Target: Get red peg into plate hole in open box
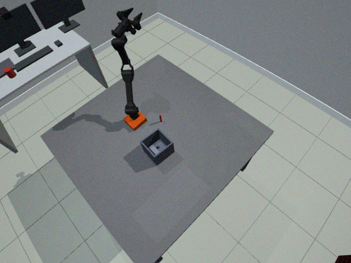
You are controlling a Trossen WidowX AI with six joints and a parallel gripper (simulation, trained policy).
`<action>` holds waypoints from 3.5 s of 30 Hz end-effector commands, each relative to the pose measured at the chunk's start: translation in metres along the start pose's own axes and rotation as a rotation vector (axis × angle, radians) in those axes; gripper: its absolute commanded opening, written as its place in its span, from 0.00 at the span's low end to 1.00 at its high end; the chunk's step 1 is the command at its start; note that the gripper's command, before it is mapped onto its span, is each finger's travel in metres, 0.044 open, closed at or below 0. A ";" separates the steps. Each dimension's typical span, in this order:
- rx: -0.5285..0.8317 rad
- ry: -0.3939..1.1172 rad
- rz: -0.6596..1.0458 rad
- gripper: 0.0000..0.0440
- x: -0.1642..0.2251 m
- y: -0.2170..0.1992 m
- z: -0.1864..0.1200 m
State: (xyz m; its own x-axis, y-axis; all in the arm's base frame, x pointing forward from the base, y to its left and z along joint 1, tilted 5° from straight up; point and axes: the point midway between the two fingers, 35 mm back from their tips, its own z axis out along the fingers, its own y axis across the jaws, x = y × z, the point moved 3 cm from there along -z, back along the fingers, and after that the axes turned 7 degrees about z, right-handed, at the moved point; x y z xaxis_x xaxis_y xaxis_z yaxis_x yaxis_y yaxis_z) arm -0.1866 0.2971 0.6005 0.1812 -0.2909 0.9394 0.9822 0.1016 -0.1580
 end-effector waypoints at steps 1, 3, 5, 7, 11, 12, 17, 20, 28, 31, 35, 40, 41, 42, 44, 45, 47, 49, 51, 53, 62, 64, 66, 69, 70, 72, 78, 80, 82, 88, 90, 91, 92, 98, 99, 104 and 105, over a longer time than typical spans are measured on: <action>0.004 0.015 0.005 0.95 0.005 0.001 -0.001; 0.012 0.054 0.029 1.00 0.017 0.004 -0.006; 0.020 0.097 0.056 1.00 0.030 0.007 -0.011; 0.029 0.142 0.083 1.00 0.045 0.012 -0.018; 0.041 0.239 0.135 1.00 0.074 0.026 -0.034; 0.043 0.263 0.147 1.00 0.082 0.030 -0.039; 0.041 0.387 0.200 1.00 0.115 0.052 -0.061; 0.033 0.463 0.229 1.00 0.134 0.066 -0.075; 0.003 0.677 0.318 1.00 0.178 0.107 -0.120; -0.007 0.763 0.361 1.00 0.192 0.122 -0.139; -0.017 0.883 0.428 1.00 0.209 0.142 -0.167; -0.019 1.031 0.520 1.00 0.226 0.166 -0.202; -0.018 1.060 0.540 1.00 0.228 0.171 -0.209; -0.016 1.088 0.561 1.00 0.231 0.175 -0.216; -0.011 1.144 0.602 1.00 0.235 0.184 -0.230; -0.009 1.172 0.623 1.00 0.236 0.188 -0.236; -0.002 1.227 0.666 1.00 0.239 0.197 -0.250; 0.006 1.281 0.709 1.00 0.241 0.205 -0.263; 0.018 1.331 0.756 1.00 0.243 0.214 -0.276; 0.031 1.379 0.806 1.00 0.243 0.222 -0.288; 0.108 1.566 1.052 1.00 0.238 0.263 -0.334; 0.127 1.604 1.109 1.00 0.236 0.272 -0.342; 0.147 1.642 1.166 1.00 0.232 0.281 -0.350; 0.176 1.697 1.253 1.00 0.226 0.296 -0.361; 0.186 1.715 1.282 1.00 0.224 0.300 -0.365; 0.205 1.751 1.341 1.00 0.219 0.310 -0.371; 0.262 1.858 1.517 1.00 0.200 0.338 -0.387; 0.281 1.893 1.576 1.00 0.193 0.347 -0.391; 0.300 1.928 1.635 1.00 0.186 0.356 -0.395; 0.355 2.033 1.812 1.00 0.161 0.383 -0.403; 0.373 2.068 1.871 1.00 0.152 0.391 -0.404; 0.382 2.086 1.900 1.00 0.147 0.395 -0.405; 0.390 2.103 1.930 1.00 0.143 0.399 -0.405; 0.439 2.214 2.103 1.00 0.113 0.421 -0.405; 0.447 2.233 2.131 1.00 0.107 0.425 -0.404; 0.480 2.334 2.269 1.00 0.080 0.440 -0.400; 0.485 2.355 2.296 1.00 0.074 0.443 -0.399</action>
State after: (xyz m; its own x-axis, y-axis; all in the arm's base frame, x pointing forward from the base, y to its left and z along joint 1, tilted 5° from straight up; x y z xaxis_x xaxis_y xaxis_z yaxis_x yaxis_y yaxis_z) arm 0.2763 -0.0648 0.4949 -0.0475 0.5416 -0.8393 0.0053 0.8403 0.5420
